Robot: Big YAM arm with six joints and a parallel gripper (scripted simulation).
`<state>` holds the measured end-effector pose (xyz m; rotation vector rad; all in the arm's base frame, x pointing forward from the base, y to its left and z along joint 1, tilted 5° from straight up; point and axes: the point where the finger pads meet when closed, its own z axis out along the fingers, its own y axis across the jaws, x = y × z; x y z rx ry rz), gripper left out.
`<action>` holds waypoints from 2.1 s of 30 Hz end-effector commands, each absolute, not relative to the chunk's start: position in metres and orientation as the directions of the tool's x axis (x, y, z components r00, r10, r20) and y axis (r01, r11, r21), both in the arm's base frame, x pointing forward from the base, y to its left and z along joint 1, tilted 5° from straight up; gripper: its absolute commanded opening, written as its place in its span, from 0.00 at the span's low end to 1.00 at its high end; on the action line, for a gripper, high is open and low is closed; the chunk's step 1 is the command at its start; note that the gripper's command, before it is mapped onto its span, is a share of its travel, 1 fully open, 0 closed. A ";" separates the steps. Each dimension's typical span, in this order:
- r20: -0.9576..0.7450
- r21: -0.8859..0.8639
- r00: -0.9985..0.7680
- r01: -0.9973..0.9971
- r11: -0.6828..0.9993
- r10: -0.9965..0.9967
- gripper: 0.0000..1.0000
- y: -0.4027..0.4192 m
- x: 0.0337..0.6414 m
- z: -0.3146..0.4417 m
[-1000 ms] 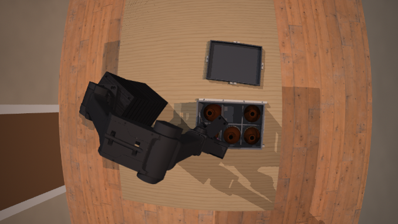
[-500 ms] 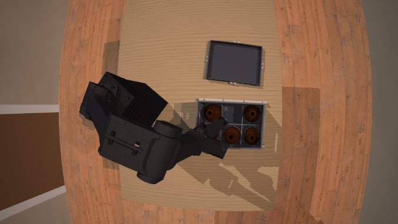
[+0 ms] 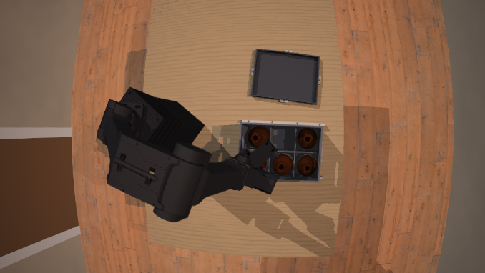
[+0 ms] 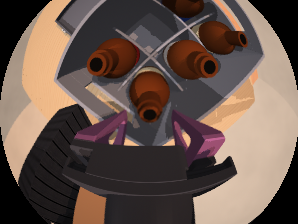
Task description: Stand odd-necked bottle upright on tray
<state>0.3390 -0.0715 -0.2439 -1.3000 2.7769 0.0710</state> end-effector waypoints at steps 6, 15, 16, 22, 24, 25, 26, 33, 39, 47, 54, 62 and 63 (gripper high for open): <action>-0.089 0.006 -0.637 -0.769 0.639 -0.766 0.61 -0.078 0.338 -0.210; -0.089 0.006 -0.637 -0.769 0.639 -0.766 0.61 -0.079 0.337 -0.189; -0.089 0.006 -0.637 -0.770 0.639 -0.766 0.61 -0.079 0.337 -0.187; -0.089 0.006 -0.636 -0.770 0.639 -0.766 0.61 -0.080 0.336 -0.177; -0.089 0.004 -0.636 -0.770 0.639 -0.766 0.61 -0.080 0.337 -0.175; -0.089 0.005 -0.636 -0.770 0.639 -0.766 0.61 -0.080 0.336 -0.175; -0.086 0.011 -0.637 -0.769 0.639 -0.766 0.61 -0.080 0.334 -0.177; -0.082 0.021 -0.638 -0.769 0.639 -0.766 0.00 -0.079 0.332 -0.181; -0.082 0.021 -0.638 -0.769 0.639 -0.766 0.00 -0.079 0.332 -0.181; -0.082 0.021 -0.638 -0.769 0.639 -0.766 0.00 -0.079 0.332 -0.181; -0.082 0.021 -0.638 -0.769 0.639 -0.766 0.00 -0.079 0.332 -0.181; -0.082 0.021 -0.638 -0.769 0.639 -0.766 0.00 -0.079 0.332 -0.181; -0.082 0.021 -0.638 -0.769 0.639 -0.766 0.00 -0.079 0.332 -0.181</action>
